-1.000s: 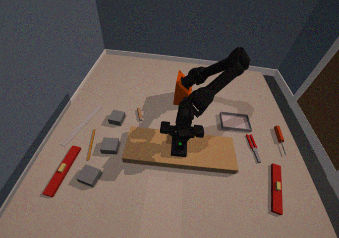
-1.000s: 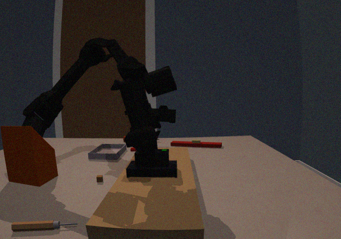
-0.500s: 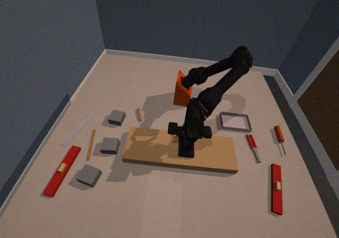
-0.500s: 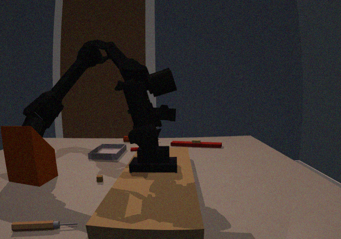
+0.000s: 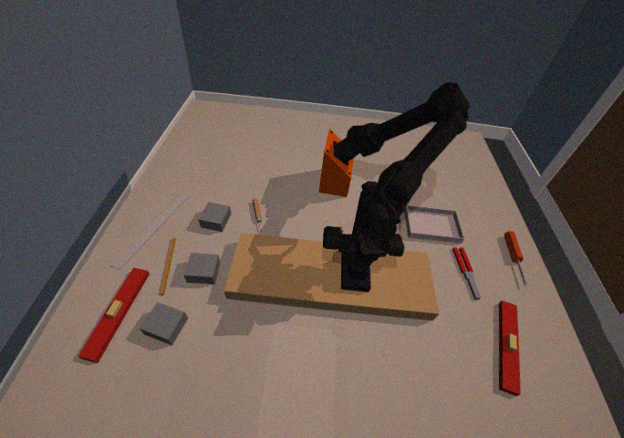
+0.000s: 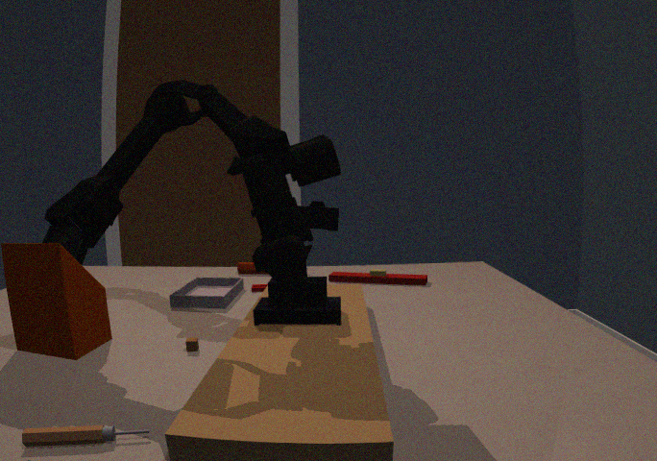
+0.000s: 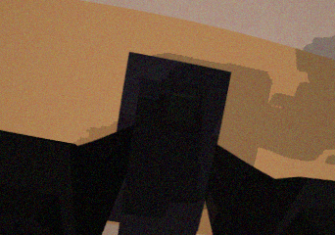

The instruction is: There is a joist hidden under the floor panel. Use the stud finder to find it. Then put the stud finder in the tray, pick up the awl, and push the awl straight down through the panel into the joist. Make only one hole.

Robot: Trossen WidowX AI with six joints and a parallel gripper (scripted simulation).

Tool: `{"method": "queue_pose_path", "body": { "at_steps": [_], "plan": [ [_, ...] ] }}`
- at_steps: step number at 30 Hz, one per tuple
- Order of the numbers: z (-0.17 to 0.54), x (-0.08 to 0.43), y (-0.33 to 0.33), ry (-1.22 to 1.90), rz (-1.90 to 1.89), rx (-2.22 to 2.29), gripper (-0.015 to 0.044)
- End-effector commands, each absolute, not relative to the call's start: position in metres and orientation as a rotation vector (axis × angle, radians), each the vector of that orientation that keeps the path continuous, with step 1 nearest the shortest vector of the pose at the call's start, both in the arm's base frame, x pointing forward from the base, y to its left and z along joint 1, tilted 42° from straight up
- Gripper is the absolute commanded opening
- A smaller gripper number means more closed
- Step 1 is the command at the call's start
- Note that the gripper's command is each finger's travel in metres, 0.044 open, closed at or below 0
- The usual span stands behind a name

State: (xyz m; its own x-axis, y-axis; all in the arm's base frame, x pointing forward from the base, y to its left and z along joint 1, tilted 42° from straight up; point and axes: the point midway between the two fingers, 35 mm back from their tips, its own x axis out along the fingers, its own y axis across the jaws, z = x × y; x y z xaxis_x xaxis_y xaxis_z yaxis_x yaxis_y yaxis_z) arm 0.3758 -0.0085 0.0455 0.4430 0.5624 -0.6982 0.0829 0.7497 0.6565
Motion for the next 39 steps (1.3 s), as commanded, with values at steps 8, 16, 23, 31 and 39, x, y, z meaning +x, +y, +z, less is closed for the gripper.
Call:
{"method": "queue_pose_path", "body": {
  "at_steps": [8,16,23,31,39],
  "plan": [
    [0.064,0.378,0.013,1.088,0.335,0.690,0.0000],
    [0.076,0.379,0.027,1.088,0.335,0.690,0.0000],
    [0.087,0.381,0.038,1.088,0.336,0.691,0.0000],
    [0.099,0.382,0.052,1.087,0.337,0.692,0.0000],
    [0.111,0.384,0.065,1.086,0.337,0.692,0.0000]
  ]
}}
